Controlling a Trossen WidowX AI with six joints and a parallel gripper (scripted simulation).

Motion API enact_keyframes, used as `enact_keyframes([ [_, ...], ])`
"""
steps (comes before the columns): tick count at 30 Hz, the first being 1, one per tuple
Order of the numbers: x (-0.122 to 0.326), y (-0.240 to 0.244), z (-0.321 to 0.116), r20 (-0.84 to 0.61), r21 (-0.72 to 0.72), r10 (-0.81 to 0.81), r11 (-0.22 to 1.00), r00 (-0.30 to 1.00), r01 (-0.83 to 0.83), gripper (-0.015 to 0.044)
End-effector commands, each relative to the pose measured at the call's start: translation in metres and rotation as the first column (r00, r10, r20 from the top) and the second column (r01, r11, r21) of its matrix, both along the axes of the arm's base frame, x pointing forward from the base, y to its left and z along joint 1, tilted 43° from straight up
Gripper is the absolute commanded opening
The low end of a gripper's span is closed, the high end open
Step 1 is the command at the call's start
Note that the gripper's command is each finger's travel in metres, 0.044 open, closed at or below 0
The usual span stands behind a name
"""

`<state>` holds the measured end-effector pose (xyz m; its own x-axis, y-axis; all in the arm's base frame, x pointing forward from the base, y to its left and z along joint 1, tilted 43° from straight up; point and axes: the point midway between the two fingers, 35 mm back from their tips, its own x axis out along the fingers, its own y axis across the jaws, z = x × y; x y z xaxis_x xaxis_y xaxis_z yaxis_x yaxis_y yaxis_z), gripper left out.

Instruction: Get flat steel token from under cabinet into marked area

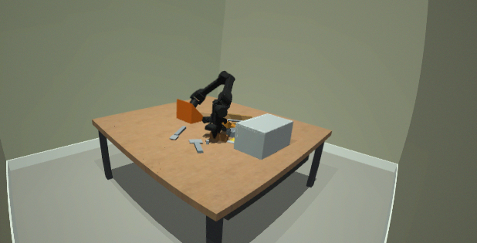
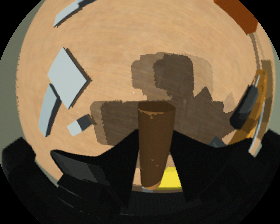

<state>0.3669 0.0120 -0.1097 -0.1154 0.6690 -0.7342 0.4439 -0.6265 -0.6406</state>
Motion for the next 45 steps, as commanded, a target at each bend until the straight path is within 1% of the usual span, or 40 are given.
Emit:
enact_keyframes([
  [1,0.005,0.002,0.001,0.002,-0.002,0.000,1.000,1.000,0.000,0.0000],
  [45,0.046,0.021,0.012,0.004,0.000,0.000,1.000,1.000,0.000,0.0000],
])
